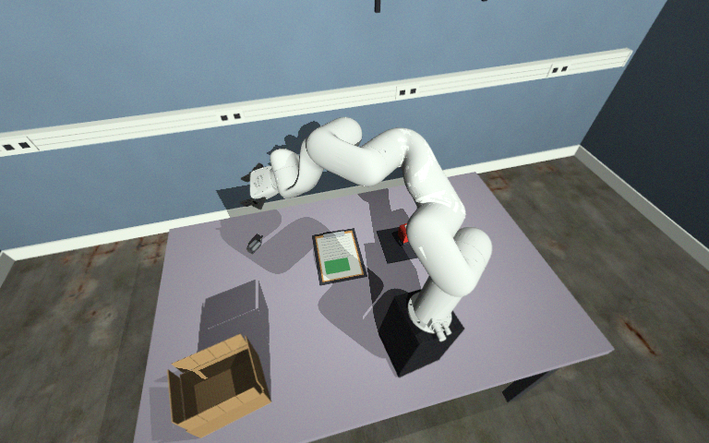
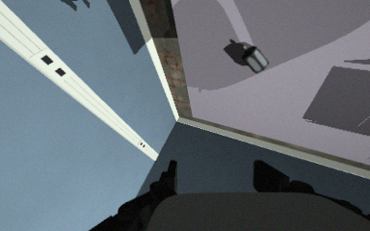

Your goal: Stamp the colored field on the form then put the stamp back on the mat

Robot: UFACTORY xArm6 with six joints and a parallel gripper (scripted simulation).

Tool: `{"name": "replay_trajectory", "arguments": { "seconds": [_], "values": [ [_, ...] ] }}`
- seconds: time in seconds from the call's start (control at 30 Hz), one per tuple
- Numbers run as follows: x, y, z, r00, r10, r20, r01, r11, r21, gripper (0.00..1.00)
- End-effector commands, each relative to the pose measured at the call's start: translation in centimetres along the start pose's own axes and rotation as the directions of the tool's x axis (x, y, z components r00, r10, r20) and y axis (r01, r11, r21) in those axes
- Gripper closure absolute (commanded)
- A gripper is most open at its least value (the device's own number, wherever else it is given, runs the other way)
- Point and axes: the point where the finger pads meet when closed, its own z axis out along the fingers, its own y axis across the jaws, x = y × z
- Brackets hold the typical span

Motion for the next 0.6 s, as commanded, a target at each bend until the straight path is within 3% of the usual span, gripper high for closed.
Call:
{"name": "replay_trajectory", "arguments": {
  "seconds": [0.0, 0.1, 0.2, 0.27, 0.33, 0.43, 0.57],
  "values": [
    [2.1, -1.4, -1.6, 0.999, -0.013, -0.033, 0.013, 1.0, -0.012, 0.0],
    [4.9, -2.7, -3.4, 0.997, -0.026, -0.077, 0.024, 0.999, -0.032, 0.0],
    [4.9, -2.7, -3.4, 0.997, -0.026, -0.077, 0.024, 0.999, -0.032, 0.0],
    [7.2, -3.5, -5.1, 0.993, -0.036, -0.115, 0.031, 0.998, -0.05, 0.0],
    [7.2, -3.5, -5.1, 0.993, -0.036, -0.115, 0.031, 0.998, -0.05, 0.0],
    [9.9, -4.3, -7.1, 0.986, -0.048, -0.16, 0.036, 0.997, -0.073, 0.0],
    [11.3, -4.7, -8.2, 0.981, -0.053, -0.184, 0.038, 0.996, -0.086, 0.0]
  ]
}}
